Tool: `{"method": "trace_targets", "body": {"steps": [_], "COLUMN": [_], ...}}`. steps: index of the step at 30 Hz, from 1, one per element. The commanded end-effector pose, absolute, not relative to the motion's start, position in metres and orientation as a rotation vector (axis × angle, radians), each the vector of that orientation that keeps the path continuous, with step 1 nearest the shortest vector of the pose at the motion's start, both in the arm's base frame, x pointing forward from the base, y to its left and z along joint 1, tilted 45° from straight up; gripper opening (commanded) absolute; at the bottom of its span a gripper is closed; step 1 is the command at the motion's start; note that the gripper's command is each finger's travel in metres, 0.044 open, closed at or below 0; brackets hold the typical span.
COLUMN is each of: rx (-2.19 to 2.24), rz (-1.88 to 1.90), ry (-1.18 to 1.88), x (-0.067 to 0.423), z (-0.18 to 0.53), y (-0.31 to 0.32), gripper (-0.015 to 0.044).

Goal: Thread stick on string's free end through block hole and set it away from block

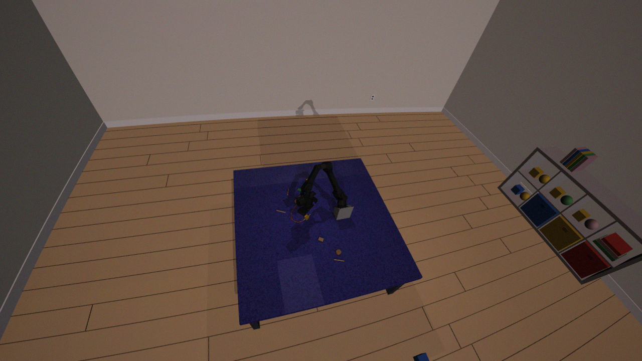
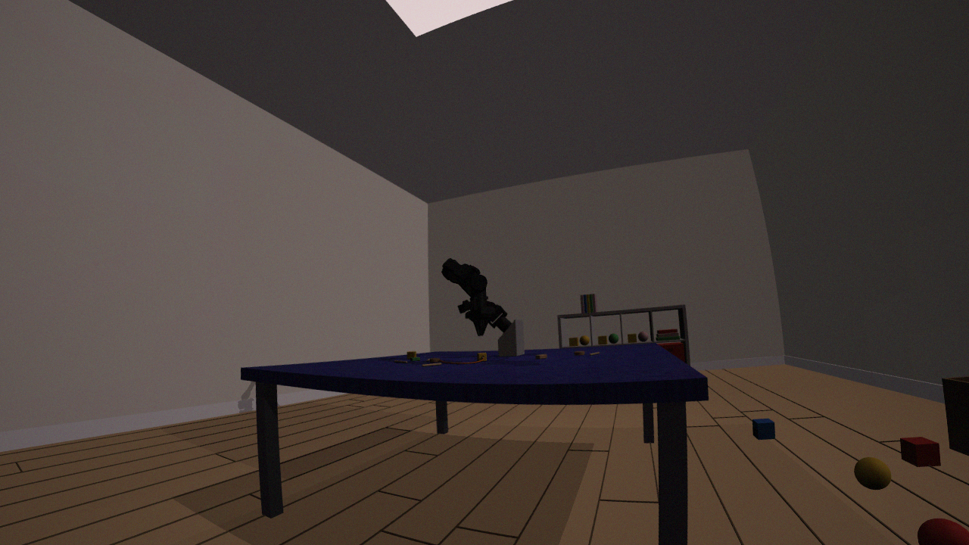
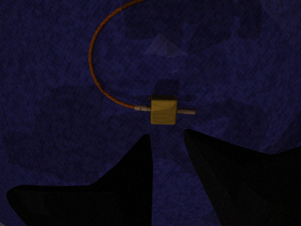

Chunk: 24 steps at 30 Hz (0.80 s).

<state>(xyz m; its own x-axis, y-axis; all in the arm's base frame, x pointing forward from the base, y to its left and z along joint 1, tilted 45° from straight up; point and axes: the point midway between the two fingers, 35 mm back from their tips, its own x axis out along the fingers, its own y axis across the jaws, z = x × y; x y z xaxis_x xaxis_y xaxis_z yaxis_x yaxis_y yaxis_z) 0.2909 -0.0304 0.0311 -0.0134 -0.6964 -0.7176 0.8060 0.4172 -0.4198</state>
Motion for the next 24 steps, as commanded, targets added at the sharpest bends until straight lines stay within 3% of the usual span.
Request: {"method": "trace_targets", "body": {"steps": [1,10,24], "rx": [-0.547,-0.961,-0.966], "rz": [-0.682,-0.263,-0.258], "ry": [1.493,1.691,1.693], "x": [0.2694,0.2605,0.2604], "z": [0.0339,0.0364,0.0365], "y": [-0.0384,-0.0416,-0.0416], "gripper": [0.012,0.012,0.012]}}
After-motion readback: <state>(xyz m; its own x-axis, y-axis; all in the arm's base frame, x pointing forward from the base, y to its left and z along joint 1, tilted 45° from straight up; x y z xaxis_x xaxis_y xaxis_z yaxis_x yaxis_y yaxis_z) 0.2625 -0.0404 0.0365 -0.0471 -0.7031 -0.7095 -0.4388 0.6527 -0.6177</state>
